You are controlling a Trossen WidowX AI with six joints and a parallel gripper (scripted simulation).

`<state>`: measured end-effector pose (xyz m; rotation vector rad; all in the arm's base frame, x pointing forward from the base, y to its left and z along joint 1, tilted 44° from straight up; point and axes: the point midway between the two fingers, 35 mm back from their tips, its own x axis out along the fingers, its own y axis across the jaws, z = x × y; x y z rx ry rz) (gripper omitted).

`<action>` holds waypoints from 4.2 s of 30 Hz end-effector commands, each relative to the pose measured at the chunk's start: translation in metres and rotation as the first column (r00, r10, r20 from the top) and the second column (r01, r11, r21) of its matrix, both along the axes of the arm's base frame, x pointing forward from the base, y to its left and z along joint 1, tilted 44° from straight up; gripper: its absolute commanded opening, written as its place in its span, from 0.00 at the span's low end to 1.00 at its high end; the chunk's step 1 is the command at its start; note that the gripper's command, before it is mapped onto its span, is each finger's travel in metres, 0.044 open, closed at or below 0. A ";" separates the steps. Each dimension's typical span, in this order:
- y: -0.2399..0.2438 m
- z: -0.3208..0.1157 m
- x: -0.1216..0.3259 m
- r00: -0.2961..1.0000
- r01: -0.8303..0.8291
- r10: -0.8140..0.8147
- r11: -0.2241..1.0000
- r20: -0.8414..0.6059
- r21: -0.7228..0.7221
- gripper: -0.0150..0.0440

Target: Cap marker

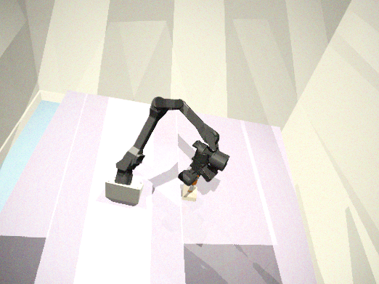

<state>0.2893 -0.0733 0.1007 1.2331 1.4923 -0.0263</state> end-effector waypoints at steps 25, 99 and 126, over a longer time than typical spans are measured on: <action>0.031 -0.032 0.008 1.000 -0.001 0.001 1.000 -0.001 0.006 0.25; -0.010 0.010 -0.006 0.796 -0.425 0.476 0.879 0.373 -0.215 0.25; 0.014 -0.017 0.001 0.796 -0.425 0.476 0.879 0.374 -0.215 0.25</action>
